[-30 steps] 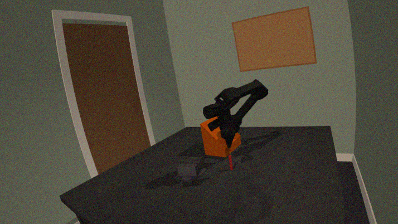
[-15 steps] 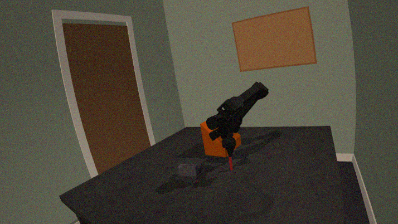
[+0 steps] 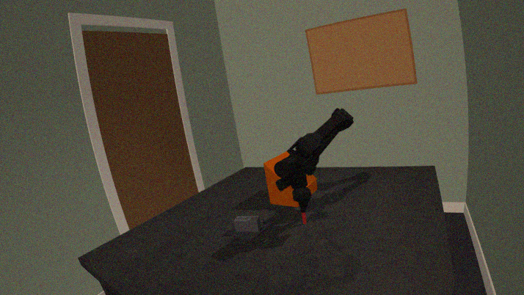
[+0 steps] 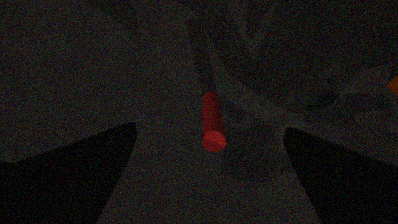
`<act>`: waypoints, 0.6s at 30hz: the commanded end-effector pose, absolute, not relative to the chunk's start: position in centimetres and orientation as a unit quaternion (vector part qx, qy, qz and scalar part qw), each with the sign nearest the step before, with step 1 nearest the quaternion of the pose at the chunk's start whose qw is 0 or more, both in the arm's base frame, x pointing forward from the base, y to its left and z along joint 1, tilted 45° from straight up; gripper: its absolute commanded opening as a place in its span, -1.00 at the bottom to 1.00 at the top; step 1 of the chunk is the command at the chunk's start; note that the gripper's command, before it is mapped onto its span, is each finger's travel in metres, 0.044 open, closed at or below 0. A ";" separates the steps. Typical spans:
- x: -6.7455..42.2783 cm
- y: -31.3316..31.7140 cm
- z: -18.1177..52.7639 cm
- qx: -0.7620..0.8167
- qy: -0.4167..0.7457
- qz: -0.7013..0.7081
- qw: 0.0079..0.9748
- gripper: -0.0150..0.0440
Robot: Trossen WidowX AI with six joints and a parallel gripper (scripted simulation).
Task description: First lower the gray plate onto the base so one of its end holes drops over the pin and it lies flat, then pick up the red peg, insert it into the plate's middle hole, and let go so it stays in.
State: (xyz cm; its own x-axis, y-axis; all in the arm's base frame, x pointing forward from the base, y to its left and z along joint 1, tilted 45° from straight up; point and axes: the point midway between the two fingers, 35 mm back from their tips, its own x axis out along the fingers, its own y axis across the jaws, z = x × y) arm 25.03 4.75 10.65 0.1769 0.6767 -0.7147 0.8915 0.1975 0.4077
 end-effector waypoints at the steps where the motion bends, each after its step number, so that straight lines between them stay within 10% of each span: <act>1: 25.0 5.3 10.1 0.622 0.632 -0.120 0.445 1.00; 18: 25.3 7.1 8.4 0.623 0.633 -0.118 0.444 1.00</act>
State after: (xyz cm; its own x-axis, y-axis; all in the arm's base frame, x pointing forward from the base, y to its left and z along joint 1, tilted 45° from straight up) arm 25.37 6.79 8.68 0.1766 0.6805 -0.7111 0.8912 0.1962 0.4090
